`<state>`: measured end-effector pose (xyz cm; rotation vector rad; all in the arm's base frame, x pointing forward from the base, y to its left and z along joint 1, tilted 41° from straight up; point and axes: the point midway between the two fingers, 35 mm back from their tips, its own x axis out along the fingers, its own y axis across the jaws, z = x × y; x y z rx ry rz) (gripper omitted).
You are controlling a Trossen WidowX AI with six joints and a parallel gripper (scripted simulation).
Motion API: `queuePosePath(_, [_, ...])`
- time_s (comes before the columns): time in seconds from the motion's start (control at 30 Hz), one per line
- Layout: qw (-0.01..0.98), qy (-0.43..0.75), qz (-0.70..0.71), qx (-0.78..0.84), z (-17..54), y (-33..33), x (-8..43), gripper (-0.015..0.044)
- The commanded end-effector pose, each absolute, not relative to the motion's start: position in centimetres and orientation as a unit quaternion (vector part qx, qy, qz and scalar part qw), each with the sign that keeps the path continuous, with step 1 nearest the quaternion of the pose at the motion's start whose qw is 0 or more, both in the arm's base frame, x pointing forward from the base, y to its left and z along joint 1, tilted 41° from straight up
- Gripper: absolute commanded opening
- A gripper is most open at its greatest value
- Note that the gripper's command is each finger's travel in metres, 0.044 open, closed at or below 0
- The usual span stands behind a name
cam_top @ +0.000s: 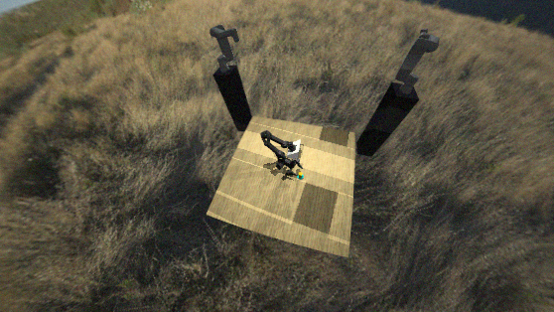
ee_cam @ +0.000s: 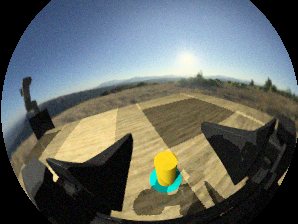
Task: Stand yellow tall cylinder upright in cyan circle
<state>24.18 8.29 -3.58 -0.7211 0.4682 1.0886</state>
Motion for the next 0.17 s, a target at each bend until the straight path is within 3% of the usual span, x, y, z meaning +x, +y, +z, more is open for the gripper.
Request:
queuePosePath(0.0, [0.771, 0.214, 0.501, -0.329, -2.02, 9.74, 23.74, 0.0400])
queuePosePath(0.13, [0.773, 0.212, 0.501, -0.327, -1.18, 10.54, 23.51, 0.0400])
